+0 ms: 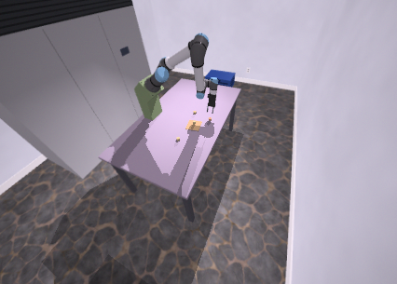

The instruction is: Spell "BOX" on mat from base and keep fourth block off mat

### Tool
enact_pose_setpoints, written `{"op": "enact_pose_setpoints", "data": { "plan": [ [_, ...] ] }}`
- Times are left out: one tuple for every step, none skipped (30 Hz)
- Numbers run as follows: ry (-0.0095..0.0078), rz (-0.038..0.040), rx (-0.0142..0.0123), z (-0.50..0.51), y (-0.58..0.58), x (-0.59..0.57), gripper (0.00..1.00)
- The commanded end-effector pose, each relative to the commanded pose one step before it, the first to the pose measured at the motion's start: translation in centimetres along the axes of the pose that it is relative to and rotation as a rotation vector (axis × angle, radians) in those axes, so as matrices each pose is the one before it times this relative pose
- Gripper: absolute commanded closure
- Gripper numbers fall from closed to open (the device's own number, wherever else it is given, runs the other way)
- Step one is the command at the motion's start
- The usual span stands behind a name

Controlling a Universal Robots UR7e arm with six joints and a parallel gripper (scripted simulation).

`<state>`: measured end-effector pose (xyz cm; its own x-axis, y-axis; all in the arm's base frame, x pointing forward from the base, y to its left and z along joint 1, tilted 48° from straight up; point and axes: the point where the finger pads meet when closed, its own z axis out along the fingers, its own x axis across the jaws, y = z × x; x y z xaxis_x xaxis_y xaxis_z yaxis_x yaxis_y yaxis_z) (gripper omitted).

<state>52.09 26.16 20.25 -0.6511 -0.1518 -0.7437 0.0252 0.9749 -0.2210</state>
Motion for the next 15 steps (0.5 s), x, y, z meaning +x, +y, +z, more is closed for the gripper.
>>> {"op": "enact_pose_setpoints", "data": {
  "plan": [
    [-0.00129,0.00047,-0.00046,-0.052,0.005,-0.047,0.0],
    [0.0,0.0,0.0,0.0,0.0,0.0,0.0],
    [0.0,0.0,0.0,0.0,0.0,0.0,0.0],
    [0.0,0.0,0.0,0.0,0.0,0.0,0.0],
    [0.0,0.0,0.0,0.0,0.0,0.0,0.0],
    [0.0,0.0,0.0,0.0,0.0,0.0,0.0],
    [0.0,0.0,0.0,0.0,0.0,0.0,0.0],
    [0.0,0.0,0.0,0.0,0.0,0.0,0.0],
    [0.0,0.0,0.0,0.0,0.0,0.0,0.0],
    [0.0,0.0,0.0,0.0,0.0,0.0,0.0],
    [0.00001,0.0,0.0,0.004,-0.005,0.006,0.0],
    [0.00007,0.00002,-0.00001,0.025,-0.033,0.037,0.0],
    [0.00019,0.00005,-0.00003,0.062,-0.082,0.094,0.0],
    [0.00033,0.00009,-0.00005,0.11,-0.148,0.17,0.0],
    [0.00048,0.00013,-0.00008,0.163,-0.225,0.258,0.0]
  ]
}}
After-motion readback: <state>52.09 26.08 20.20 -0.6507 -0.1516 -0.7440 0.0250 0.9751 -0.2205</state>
